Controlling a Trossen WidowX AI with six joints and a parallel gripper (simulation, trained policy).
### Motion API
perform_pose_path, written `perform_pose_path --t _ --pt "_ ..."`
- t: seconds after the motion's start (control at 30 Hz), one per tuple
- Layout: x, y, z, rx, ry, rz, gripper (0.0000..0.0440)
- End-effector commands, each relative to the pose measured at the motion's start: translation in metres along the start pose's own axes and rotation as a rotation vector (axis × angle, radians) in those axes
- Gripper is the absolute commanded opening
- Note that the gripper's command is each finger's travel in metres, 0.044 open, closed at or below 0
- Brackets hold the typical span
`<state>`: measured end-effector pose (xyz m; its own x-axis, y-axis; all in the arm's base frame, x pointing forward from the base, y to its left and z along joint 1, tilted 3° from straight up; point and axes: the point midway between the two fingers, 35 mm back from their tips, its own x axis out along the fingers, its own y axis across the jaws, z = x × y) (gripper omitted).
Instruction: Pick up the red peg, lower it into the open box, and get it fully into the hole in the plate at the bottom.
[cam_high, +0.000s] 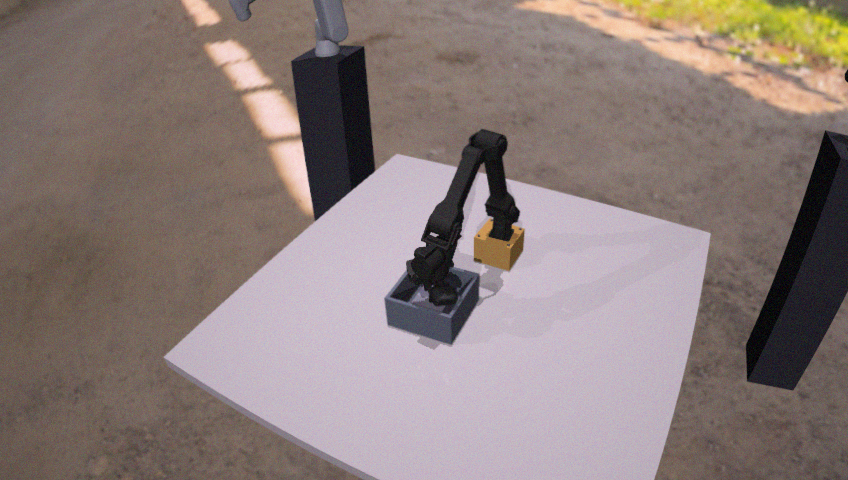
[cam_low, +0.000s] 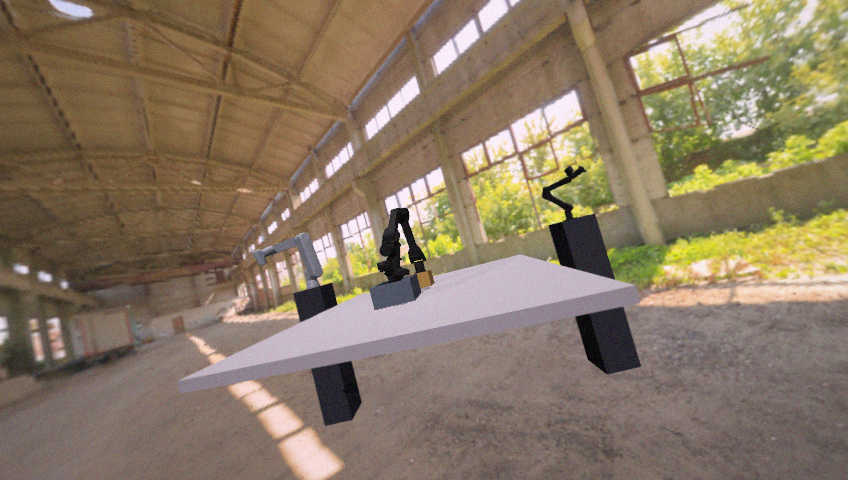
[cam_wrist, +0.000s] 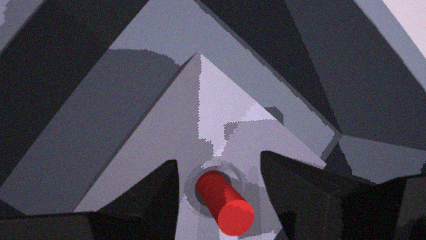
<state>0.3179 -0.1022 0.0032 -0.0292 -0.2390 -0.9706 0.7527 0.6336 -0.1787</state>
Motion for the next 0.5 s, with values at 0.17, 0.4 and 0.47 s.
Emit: perform_pose_path --t 0.17,0.4,0.47 --pt "-0.002 0.02 0.027 -0.002 0.021 0.074 0.0364" --pt "-0.018 0.046 0.051 0.002 0.021 0.165 0.044" --pt "-0.024 0.053 0.059 0.001 0.013 0.195 0.044"
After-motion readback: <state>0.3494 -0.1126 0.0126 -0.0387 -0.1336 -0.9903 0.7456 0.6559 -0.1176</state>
